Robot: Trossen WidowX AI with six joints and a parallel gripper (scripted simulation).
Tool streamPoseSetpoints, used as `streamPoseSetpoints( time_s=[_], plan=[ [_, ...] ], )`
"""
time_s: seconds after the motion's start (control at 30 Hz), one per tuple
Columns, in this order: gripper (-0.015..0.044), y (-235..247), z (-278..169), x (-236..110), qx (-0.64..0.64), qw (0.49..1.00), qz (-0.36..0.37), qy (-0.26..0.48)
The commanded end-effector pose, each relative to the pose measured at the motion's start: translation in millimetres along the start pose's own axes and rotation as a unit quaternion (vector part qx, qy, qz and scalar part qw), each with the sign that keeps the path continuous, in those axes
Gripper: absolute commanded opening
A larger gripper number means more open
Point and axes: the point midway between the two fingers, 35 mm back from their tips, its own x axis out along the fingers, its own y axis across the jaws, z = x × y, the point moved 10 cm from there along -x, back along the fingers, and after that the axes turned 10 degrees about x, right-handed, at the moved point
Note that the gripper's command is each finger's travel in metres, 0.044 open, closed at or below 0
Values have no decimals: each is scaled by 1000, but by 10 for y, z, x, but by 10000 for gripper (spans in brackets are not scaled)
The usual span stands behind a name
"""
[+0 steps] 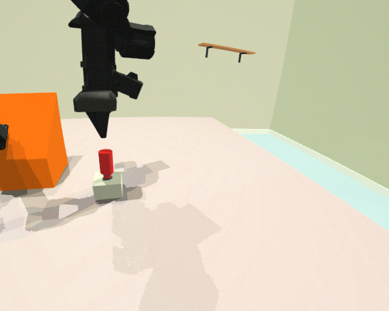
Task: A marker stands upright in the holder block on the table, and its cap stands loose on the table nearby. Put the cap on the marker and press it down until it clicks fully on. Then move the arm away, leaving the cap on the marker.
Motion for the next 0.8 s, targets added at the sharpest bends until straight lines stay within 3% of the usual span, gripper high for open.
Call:
streamPoseSetpoints(
  time_s=[0.0,0.77],
  plan=[
    [0,1,2,8,11,1000,-1,-1],
    [0,-1,3,296,12,1000,-2,-1]
  ],
)
